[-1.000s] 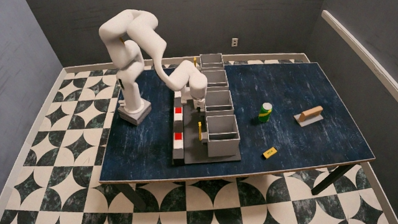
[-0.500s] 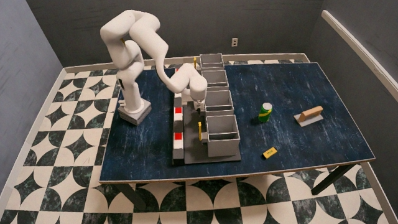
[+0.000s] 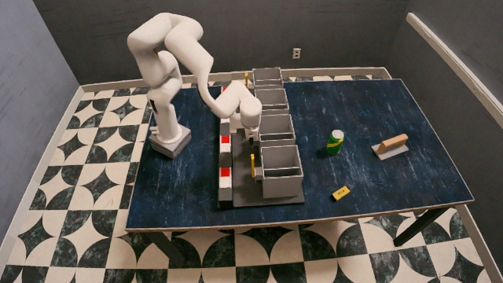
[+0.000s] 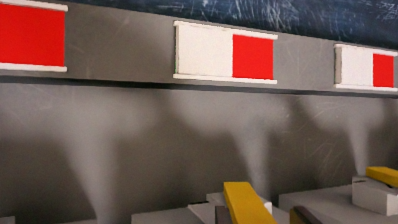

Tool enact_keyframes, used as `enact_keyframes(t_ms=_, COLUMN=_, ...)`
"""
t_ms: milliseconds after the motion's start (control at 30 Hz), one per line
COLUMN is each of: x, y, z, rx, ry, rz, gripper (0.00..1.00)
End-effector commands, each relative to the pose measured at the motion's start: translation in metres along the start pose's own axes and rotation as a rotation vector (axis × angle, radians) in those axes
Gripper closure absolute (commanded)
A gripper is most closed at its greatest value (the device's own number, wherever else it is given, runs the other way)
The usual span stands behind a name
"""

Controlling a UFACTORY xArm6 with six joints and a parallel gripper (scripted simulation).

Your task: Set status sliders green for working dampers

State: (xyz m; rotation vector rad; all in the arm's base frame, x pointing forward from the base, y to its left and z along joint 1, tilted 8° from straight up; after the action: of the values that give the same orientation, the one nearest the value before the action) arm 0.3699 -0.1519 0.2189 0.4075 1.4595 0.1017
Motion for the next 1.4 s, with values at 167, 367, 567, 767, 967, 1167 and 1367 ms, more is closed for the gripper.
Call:
enact_keyframes(t_ms=167, x=-0.0013, y=0.0002, z=0.0009, rx=-0.001, ry=-0.004, rz=-0.001, gripper=0.61)
enact_keyframes(t_ms=367, x=-0.0013, y=0.0002, z=0.0009, rx=-0.001, ry=-0.004, rz=-0.001, gripper=0.81)
enact_keyframes(t_ms=567, x=-0.0013, y=0.0002, z=0.0009, rx=-0.001, ry=-0.004, rz=-0.001, gripper=0.81)
enact_keyframes(t_ms=767, x=-0.0013, y=0.0002, z=0.0009, rx=-0.001, ry=-0.004, rz=-0.001, gripper=0.81)
enact_keyframes(t_ms=967, x=-0.0013, y=0.0002, z=0.0009, rx=-0.001, ry=-0.004, rz=-0.001, gripper=0.81)
enact_keyframes(t_ms=1167, x=-0.0013, y=0.0002, z=0.0009, rx=-0.001, ry=-0.004, rz=-0.001, gripper=0.81)
enact_keyframes(t_ms=1367, x=-0.0013, y=0.0002, z=0.0009, rx=-0.001, ry=-0.004, rz=-0.001, gripper=0.81)
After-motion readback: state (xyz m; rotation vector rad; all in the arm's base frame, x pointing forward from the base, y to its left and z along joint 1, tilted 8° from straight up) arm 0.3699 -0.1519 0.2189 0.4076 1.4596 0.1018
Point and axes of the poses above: the point where the finger pads meet when closed, its own x axis out along the fingers, its own y axis across the jaws, z = x × y, the point moved 6 cm from there along -x, back along the fingers, and after that the axes turned 10 degrees about x, right-handed, at the moved point
